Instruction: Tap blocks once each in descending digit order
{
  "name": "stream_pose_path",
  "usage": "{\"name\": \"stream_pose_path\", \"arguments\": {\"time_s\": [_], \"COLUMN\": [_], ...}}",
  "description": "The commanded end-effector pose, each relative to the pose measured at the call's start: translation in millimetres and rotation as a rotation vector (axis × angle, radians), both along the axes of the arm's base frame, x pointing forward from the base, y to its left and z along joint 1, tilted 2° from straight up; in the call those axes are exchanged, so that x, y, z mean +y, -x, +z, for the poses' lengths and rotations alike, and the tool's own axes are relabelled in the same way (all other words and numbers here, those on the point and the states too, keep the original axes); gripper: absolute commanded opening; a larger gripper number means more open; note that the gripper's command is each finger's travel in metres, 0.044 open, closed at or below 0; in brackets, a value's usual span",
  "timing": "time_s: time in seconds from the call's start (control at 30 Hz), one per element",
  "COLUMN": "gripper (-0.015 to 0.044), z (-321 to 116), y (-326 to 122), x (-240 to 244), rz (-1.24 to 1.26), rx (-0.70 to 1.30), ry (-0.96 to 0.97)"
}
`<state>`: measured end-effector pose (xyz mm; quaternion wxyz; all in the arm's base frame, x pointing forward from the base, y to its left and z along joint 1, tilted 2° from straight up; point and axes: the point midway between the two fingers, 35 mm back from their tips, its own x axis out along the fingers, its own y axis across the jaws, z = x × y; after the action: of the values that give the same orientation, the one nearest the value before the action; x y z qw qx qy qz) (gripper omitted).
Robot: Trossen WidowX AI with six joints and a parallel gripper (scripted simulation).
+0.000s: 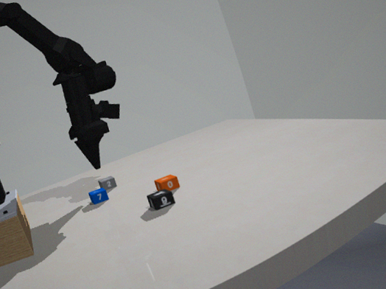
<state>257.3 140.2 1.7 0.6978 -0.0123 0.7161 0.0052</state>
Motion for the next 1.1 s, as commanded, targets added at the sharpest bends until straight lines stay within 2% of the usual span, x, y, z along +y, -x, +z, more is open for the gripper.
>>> {"name": "stream_pose_path", "arguments": {"time_s": [0.0,0.1,0.33,0.73,0.9,0.97,1.07], "gripper": [0.002,0.002,0.002,0.002,0.002,0.002,0.002], "z": [38,76,79,81,81,67,13], "y": [-5,-4,-10,-75,-78,-79,-79], "x": [3,2,-8,-162,-184,-184,-185], "rz": [-0.004,-0.004,-0.004,-0.004,-0.004,-0.004,-0.004], "rx": [-0.013,-0.013,-0.014,-0.018,-0.018,-0.018,-0.018], "ry": [-0.007,-0.007,-0.005,0.009,0.008,0.008,0.008]}}
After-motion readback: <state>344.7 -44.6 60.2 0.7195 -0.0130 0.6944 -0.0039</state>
